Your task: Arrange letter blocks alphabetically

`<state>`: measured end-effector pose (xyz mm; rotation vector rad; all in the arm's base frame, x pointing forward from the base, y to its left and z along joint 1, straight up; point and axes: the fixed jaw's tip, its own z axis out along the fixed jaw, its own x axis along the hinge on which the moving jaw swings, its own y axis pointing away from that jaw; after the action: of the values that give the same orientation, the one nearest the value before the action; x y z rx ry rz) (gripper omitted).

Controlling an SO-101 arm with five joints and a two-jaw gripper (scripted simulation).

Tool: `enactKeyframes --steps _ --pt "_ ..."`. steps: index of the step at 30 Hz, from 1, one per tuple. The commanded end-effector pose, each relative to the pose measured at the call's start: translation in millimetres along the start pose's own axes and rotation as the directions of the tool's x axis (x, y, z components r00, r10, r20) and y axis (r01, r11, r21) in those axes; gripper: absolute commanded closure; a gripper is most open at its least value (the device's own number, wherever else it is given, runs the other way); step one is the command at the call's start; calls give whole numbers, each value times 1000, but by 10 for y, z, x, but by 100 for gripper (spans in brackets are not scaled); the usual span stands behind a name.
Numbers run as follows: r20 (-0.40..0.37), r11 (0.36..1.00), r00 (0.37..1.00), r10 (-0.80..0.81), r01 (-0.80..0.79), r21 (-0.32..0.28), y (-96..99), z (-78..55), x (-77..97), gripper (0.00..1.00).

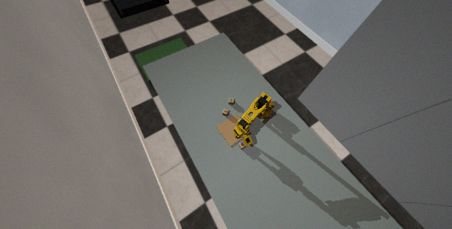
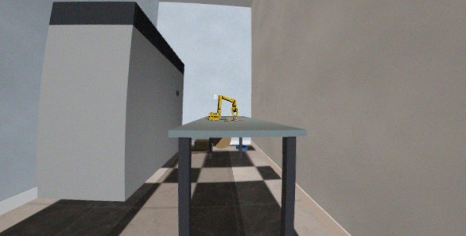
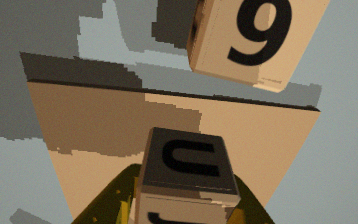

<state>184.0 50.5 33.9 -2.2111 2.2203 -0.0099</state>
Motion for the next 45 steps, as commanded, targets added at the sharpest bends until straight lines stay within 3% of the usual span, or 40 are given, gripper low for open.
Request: enactKeyframes --steps 1,38,45 --pt "32 994 999 -2 -2 112 -140 -151 -50 100" --pt "32 994 999 -2 -2 112 -150 -32 -52 100" --pt "32 994 999 -2 -2 112 -150 -32 -52 90"
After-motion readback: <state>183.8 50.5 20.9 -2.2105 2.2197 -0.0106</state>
